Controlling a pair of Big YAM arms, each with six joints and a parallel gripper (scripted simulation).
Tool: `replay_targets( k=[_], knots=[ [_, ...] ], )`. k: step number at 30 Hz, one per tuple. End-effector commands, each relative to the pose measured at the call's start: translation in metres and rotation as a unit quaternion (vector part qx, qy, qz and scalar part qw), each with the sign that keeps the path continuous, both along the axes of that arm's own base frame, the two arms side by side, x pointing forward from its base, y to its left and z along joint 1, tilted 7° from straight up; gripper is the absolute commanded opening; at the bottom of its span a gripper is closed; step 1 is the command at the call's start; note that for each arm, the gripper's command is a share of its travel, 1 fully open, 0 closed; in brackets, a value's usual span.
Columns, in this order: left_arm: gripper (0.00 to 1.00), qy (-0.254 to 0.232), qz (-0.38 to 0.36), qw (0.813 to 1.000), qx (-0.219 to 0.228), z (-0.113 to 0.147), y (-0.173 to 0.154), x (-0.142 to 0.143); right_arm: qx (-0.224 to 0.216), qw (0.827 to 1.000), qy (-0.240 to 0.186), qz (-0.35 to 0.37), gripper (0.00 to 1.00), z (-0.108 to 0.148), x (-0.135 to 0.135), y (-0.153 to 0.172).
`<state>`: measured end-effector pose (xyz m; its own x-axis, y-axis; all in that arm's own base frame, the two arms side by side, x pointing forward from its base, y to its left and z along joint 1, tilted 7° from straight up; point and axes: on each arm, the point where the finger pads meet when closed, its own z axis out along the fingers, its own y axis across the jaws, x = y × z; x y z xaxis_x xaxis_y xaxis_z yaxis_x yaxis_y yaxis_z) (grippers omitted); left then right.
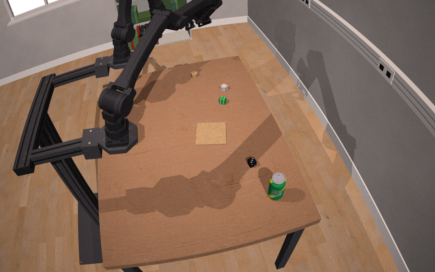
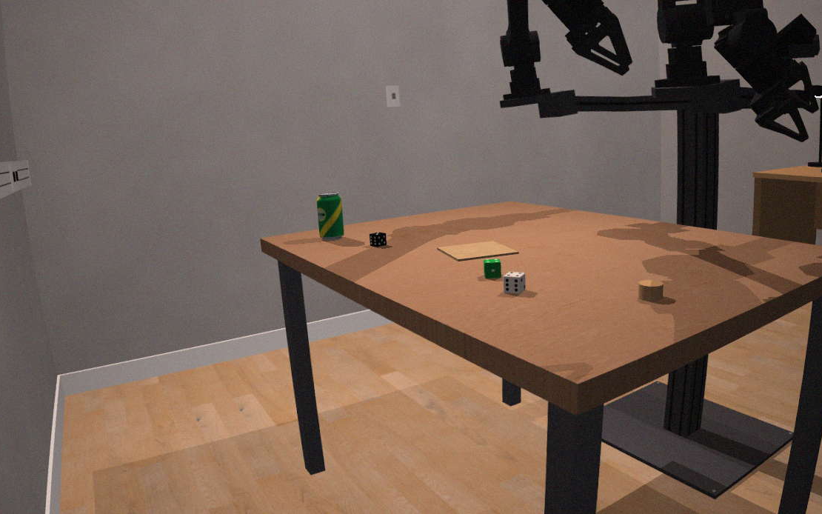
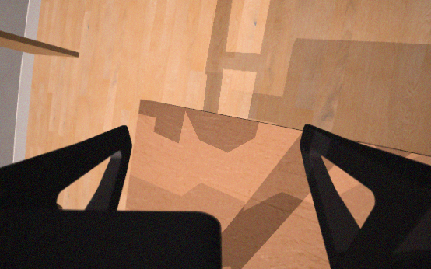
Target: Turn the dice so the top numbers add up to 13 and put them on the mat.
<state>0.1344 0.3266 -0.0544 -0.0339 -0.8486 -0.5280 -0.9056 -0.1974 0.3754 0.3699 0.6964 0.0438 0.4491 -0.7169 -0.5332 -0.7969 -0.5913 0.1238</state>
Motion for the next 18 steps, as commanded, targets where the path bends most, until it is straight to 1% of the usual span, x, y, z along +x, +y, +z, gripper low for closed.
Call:
replay_targets(
  k=[1, 5, 8, 10, 12, 14, 18],
  knots=[
    [1.00, -0.020, 0.002, 1.000, 0.014, 0.013, 0.018, 0.005, 0.007, 1.000, -0.005, 0.001, 1.00, 0.011, 0.000, 0.002],
    [1.00, -0.059, 0.000, 0.998, 0.031, 0.035, 0.049, 0.013, 0.007, 1.000, -0.005, 0.001, 1.00, 0.011, 0.000, 0.002],
    [1.00, -0.098, -0.005, 0.994, 0.056, 0.065, 0.084, 0.017, 0.007, 1.000, -0.005, 0.001, 1.00, 0.011, 0.000, 0.002],
    [1.00, -0.098, -0.005, 0.994, 0.056, 0.065, 0.084, 0.017, 0.007, 1.000, -0.005, 0.001, 1.00, 0.011, 0.000, 0.002],
    [1.00, -0.126, -0.012, 0.989, 0.081, 0.093, 0.111, 0.016, 0.007, 1.000, -0.005, 0.001, 1.00, 0.011, 0.000, 0.002],
    [1.00, -0.152, -0.022, 0.982, 0.111, 0.128, 0.140, 0.012, 0.007, 1.000, -0.005, 0.001, 1.00, 0.011, 0.000, 0.002],
    [1.00, -0.191, -0.051, 0.962, 0.189, 0.214, 0.191, -0.008, 0.007, 1.000, -0.005, 0.001, 1.00, 0.011, 0.000, 0.002]
  ],
)
